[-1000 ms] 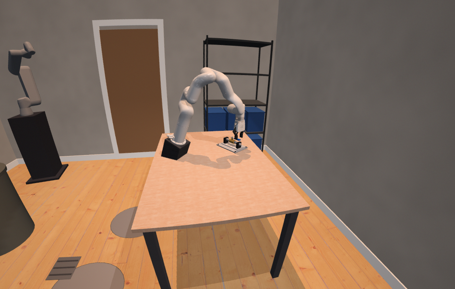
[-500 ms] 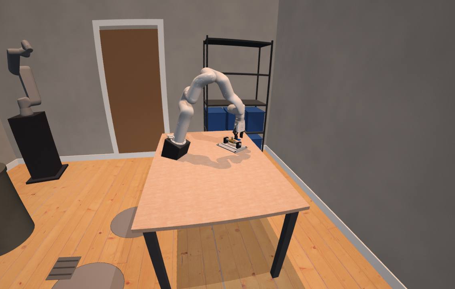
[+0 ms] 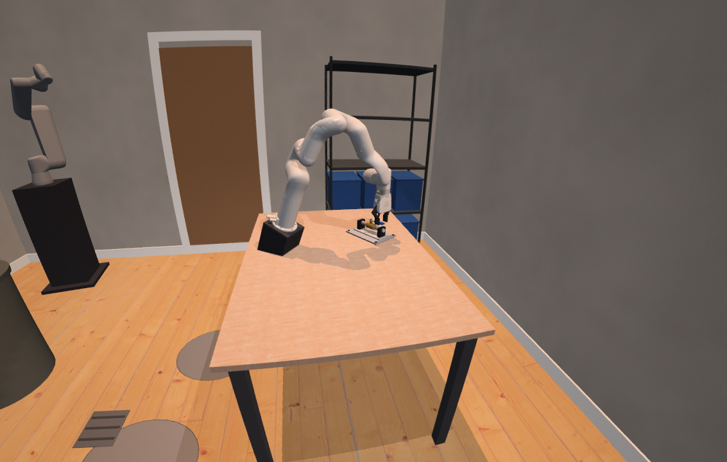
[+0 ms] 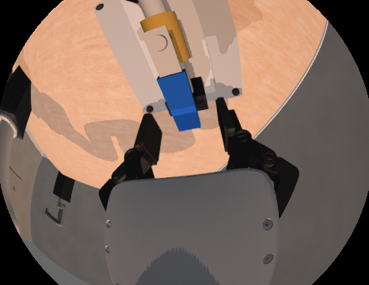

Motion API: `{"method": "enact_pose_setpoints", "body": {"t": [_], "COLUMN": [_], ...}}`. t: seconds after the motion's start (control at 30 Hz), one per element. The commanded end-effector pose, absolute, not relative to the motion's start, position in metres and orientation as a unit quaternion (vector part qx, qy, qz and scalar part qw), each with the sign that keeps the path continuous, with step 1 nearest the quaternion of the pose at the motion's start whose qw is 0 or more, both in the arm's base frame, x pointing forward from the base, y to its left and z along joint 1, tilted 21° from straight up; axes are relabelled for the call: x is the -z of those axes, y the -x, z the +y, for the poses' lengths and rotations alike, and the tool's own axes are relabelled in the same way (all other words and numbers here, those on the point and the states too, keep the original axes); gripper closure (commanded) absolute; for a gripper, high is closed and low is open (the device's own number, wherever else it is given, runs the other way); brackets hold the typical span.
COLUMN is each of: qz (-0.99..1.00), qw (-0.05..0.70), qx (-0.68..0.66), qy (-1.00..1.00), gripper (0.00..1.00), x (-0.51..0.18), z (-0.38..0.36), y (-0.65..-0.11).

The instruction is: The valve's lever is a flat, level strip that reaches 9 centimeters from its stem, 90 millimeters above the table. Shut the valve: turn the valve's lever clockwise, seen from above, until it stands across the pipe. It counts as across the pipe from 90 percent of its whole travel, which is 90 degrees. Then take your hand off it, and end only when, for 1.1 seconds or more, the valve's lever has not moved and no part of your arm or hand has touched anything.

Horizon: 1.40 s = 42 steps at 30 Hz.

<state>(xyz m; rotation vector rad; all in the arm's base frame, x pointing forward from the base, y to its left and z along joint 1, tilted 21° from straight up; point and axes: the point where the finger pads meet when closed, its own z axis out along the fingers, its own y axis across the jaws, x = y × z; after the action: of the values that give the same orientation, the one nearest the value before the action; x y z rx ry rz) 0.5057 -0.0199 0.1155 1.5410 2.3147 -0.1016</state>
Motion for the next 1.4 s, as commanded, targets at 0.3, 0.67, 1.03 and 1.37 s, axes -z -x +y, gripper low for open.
{"method": "enact_pose_setpoints", "body": {"t": [0.3,0.67,1.03,1.37], "qz": [0.818,0.818,0.818,0.818], "qw": [0.18,0.18,0.18,0.18], "qx": [0.035,0.035,0.035,0.035], "qy": [-0.545,-0.545,-0.545,-0.545], "gripper": [0.32,0.32,0.32,0.32], "x": [-0.1091,-0.1058,-0.105,-0.105], "z": [-0.0217,-0.0226,-0.0228,-0.0228], "y": [-0.509,-0.5099,-0.5101,-0.5101]}}
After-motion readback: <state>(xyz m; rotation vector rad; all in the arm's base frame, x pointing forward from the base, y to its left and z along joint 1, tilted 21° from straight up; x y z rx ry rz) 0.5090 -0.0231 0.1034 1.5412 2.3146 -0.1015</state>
